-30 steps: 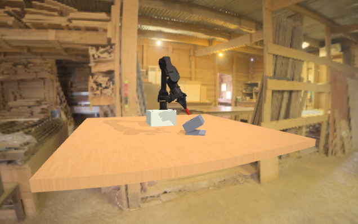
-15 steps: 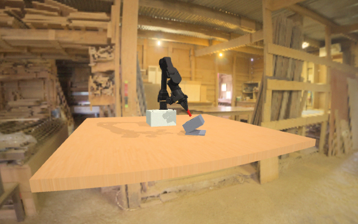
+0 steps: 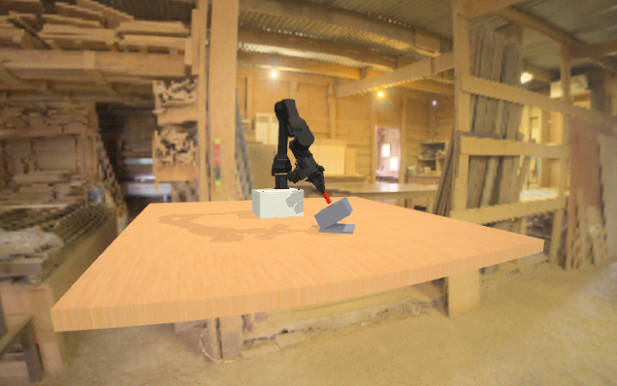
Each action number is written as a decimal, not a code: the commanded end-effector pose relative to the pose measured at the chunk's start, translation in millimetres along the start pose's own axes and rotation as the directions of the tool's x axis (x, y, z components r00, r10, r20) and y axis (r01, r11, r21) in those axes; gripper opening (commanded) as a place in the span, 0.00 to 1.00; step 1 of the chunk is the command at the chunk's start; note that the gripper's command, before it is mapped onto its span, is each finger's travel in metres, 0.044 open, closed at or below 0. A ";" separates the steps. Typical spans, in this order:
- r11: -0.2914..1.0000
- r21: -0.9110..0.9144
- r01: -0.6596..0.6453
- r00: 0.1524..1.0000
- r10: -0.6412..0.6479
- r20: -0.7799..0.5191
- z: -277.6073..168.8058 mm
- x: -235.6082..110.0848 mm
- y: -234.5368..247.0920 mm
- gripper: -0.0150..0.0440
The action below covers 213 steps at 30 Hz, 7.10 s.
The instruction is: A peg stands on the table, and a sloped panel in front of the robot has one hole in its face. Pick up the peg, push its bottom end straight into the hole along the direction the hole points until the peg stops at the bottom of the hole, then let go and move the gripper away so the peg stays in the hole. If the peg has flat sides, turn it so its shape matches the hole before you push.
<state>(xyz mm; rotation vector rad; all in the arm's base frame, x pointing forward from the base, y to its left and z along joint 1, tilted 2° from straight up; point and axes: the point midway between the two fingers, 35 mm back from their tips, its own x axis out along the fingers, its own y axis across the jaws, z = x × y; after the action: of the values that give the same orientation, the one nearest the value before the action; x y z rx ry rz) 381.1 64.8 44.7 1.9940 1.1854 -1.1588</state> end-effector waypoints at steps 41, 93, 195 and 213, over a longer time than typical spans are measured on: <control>1.000 0.000 -0.001 1.000 0.001 -0.001 2.9 6.2 -3.5 0.25; 1.000 0.000 -0.001 1.000 0.001 -0.001 3.1 12.0 -2.9 0.25; 1.000 -0.002 -0.008 1.000 0.008 0.000 -2.2 34.4 -2.8 0.25; 1.000 -0.001 -0.007 1.000 0.007 0.000 -2.3 28.7 -2.0 1.00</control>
<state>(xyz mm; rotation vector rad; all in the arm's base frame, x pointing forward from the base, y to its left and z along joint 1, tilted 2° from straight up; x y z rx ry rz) 387.0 81.0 16.3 1.9957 1.1765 -1.1616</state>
